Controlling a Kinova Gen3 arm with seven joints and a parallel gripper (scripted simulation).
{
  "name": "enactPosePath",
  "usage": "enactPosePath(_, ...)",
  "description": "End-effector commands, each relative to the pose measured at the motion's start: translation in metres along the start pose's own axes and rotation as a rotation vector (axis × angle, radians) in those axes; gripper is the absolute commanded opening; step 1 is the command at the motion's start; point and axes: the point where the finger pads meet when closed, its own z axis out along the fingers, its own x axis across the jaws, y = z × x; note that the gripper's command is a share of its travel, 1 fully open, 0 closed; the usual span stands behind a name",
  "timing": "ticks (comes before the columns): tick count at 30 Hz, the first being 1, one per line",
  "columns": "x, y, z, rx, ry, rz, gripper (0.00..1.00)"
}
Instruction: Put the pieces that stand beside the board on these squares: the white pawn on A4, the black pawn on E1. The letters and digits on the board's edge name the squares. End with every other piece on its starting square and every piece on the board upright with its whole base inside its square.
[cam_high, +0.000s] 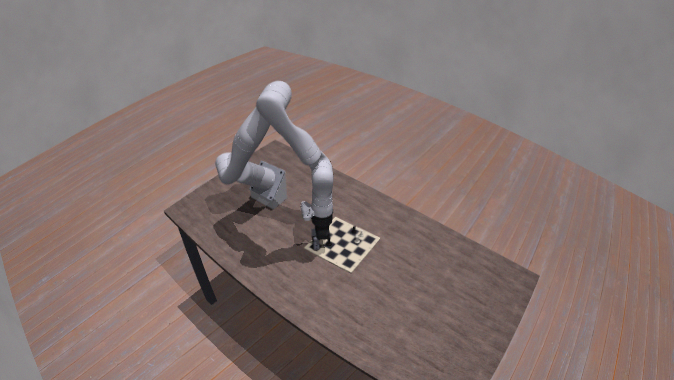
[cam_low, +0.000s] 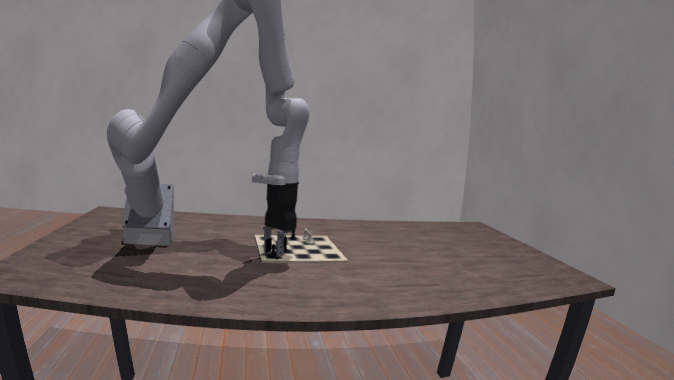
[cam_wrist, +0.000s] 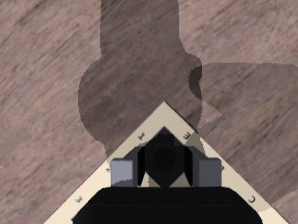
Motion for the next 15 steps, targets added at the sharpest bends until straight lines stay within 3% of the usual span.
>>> enactPosePath(1,0.0,0.001,0.0,-0.001,-0.001,0.0,0.68)
enactPosePath(12,0.0,0.001,-0.012,-0.001,-0.001,0.0,0.68)
enactPosePath(15,0.0,0.001,-0.024,-0.001,-0.001,0.0,0.68)
